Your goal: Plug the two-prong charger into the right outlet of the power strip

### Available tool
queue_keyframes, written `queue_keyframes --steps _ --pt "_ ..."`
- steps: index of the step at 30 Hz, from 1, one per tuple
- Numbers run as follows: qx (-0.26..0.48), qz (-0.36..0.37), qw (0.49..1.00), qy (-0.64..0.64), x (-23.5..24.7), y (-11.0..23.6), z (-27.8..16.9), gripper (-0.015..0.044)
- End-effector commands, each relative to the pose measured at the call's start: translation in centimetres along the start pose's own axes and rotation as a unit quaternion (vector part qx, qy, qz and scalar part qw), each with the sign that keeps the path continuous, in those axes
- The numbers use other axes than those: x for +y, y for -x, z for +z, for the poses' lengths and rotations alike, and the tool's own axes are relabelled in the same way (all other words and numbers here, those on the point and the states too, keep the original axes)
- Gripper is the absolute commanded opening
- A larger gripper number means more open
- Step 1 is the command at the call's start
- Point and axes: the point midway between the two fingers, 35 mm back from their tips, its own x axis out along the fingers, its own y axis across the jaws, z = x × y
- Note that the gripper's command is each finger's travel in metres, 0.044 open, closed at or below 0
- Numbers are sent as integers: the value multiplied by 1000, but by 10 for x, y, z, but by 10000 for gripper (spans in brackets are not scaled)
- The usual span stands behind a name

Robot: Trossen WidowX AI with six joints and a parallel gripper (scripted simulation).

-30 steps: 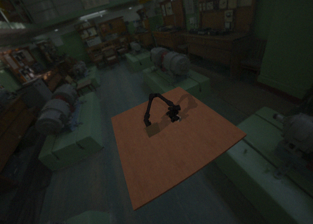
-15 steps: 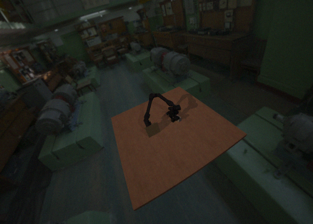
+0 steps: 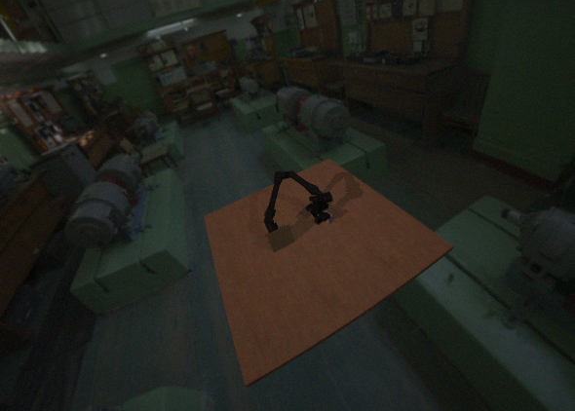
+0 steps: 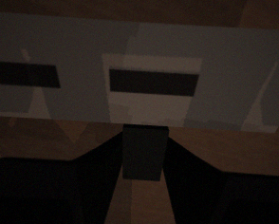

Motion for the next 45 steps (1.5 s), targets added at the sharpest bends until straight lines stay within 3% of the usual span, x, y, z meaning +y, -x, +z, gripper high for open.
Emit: queue_keyframes --steps 1,45 --pt "-3 1 1000 -1 0 0 3 0" --pt "-3 1 1000 0 1 2 18 0"
